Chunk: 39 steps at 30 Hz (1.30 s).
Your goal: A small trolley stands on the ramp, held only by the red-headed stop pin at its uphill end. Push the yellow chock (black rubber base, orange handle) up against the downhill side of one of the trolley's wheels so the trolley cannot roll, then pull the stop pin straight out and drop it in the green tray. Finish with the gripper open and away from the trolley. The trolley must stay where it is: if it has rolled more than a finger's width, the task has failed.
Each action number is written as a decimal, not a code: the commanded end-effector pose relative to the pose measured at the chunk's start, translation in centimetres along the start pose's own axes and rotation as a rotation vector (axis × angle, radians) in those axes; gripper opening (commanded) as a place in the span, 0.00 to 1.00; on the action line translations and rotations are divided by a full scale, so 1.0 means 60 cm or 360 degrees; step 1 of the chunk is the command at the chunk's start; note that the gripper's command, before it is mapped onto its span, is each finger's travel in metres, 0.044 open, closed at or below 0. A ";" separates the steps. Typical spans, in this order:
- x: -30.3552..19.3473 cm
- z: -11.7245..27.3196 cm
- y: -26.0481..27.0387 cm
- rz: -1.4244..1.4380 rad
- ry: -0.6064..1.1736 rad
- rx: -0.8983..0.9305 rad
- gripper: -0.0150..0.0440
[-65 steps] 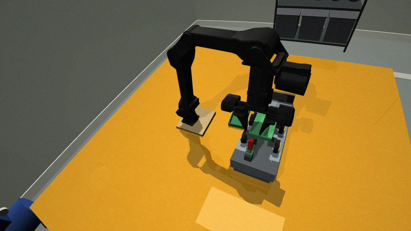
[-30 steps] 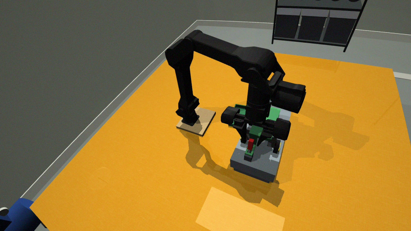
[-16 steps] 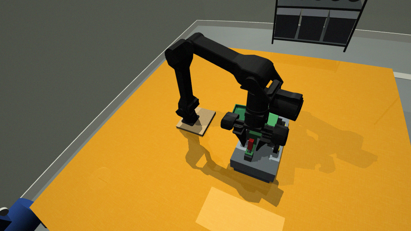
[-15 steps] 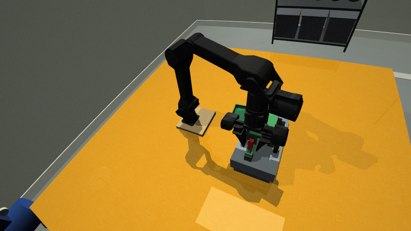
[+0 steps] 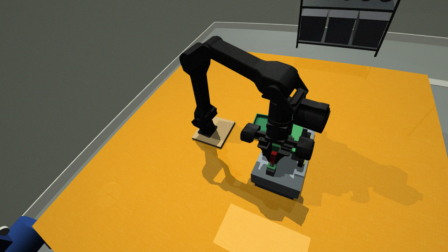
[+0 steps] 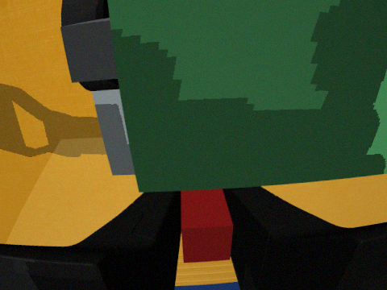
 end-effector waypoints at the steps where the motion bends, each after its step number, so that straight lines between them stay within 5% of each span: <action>1: 0.000 0.001 0.000 0.0000 0.0000 0.0000 0.25; 39: -0.004 0.050 0.002 0.0003 0.0004 -0.0001 0.25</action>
Point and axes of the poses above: the point midway between the two fingers, 35 mm back from their tips, its own z axis back along the fingers, its own y axis across the jaws, x = y × z, the point moved 4 cm from there along z, back along the fingers, and after that the axes turned 12 degrees about -z, right-handed, at the moved point
